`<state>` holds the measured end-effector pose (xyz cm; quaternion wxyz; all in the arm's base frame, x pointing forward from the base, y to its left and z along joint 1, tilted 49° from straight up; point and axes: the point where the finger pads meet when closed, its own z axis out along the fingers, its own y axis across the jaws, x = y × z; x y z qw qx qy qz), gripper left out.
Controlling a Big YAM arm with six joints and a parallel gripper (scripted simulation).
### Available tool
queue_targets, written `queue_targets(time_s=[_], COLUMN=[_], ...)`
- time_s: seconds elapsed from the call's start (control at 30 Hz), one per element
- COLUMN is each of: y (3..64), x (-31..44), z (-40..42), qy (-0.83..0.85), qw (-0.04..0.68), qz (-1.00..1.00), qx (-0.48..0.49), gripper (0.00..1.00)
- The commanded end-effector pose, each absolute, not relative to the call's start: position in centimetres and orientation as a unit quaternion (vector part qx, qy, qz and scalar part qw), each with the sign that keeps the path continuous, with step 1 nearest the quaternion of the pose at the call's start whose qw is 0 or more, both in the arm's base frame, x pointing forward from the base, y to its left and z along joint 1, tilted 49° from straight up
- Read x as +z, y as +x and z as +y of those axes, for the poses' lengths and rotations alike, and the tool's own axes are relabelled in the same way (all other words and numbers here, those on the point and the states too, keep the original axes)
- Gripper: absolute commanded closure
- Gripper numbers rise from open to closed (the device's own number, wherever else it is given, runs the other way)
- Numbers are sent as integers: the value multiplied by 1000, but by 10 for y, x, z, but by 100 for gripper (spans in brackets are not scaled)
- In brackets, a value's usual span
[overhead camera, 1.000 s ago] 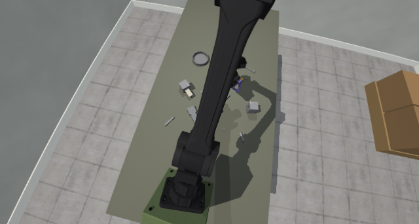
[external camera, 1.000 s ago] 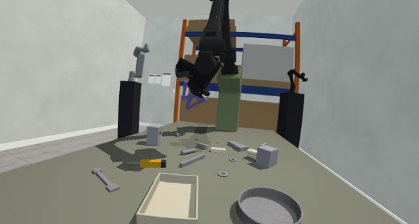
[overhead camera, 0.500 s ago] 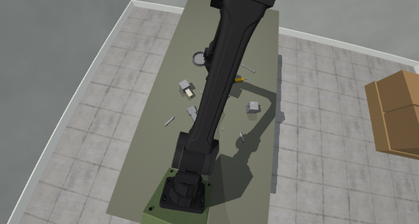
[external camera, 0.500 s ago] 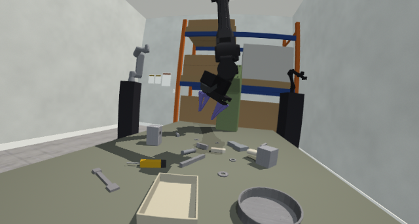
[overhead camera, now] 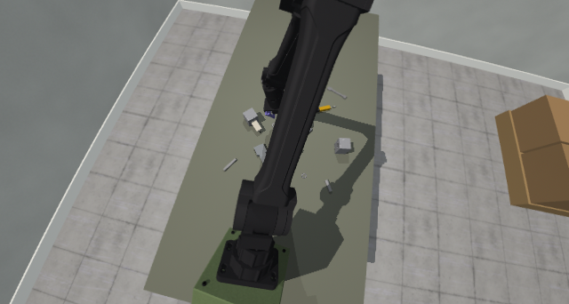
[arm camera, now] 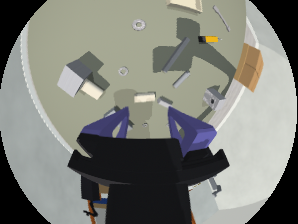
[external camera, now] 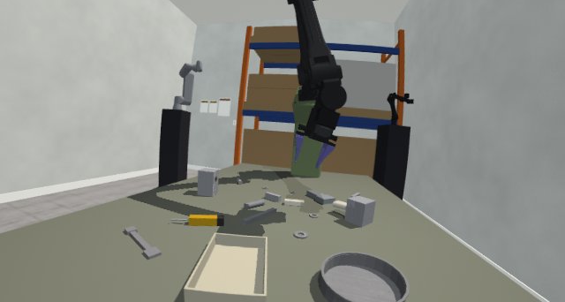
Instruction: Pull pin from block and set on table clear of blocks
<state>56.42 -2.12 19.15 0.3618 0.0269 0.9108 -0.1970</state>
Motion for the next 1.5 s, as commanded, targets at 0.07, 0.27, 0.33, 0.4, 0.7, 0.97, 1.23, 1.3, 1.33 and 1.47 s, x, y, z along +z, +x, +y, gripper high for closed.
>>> queue_targets(time_s=[0.07,0.27,0.33,0.4,0.7,0.97,1.23,1.3,1.33,1.47], y=[571,574,575,575,576,576,576,576,576,576], x=[176,170,169,168,163,161,159,159,159,159], z=[8,33,41,44,68,81,87,89,89,90], qy=[-81,-156,-178,-188,-254,-291,-310,-313,-314,-317], qw=[351,351,351,351,351,352,352,352,352,352], qz=[909,899,894,892,875,863,856,855,854,853], qx=[-210,-212,-213,-213,-216,-217,-218,-218,-218,-218], gripper=[40,40,40,40,40,40,40,40,40,40])
